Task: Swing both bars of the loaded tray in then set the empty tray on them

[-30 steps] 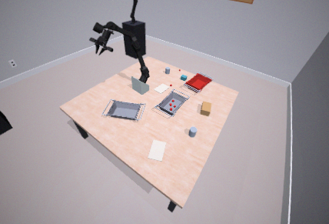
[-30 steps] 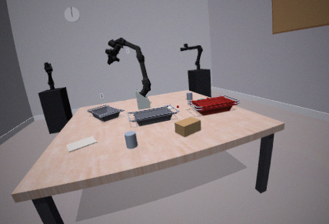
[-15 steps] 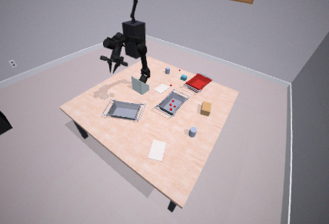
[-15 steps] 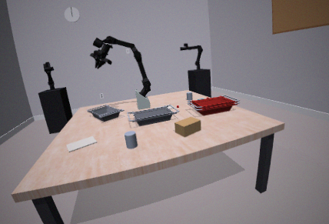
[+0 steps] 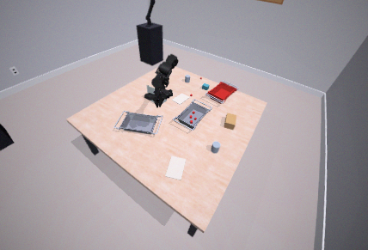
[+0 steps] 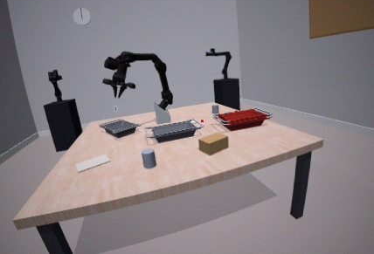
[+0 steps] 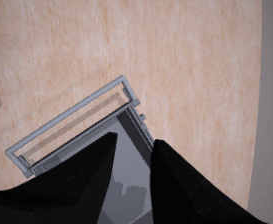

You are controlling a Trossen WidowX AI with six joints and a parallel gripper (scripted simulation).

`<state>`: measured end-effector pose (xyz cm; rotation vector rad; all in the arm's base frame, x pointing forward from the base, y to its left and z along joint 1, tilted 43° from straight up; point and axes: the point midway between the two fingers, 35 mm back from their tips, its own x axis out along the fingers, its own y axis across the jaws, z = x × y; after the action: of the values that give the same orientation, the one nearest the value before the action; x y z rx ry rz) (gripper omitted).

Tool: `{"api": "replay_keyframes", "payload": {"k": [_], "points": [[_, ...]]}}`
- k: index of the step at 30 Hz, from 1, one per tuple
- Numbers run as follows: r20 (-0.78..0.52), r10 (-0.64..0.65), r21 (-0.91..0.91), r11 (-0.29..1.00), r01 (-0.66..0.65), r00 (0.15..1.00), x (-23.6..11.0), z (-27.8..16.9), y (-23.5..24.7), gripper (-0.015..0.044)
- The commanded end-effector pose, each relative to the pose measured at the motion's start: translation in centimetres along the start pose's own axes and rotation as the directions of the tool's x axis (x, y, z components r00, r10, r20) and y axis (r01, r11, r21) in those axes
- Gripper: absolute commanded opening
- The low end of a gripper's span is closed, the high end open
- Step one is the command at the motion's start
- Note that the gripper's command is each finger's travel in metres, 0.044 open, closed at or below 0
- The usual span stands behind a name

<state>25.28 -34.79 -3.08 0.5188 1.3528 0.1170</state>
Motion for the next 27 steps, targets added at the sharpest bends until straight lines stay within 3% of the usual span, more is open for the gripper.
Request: {"api": "replay_keyframes", "payload": {"k": [1, 14, 20, 27], "points": [[-0.026, 0.076, -0.047, 0.996, -0.077, 0.997, 3.5, 2.3, 4.1, 0.0081], [-0.203, 0.284, -0.165, 0.934, -0.318, 0.937, 13.6, 5.3, 18.9, 0.0081], [-0.206, 0.287, -0.166, 0.932, -0.322, 0.936, 14.2, 5.2, 19.3, 0.0081], [-0.205, 0.288, -0.166, 0.932, -0.323, 0.935, 17.2, 4.7, 20.2, 0.0081]]}}
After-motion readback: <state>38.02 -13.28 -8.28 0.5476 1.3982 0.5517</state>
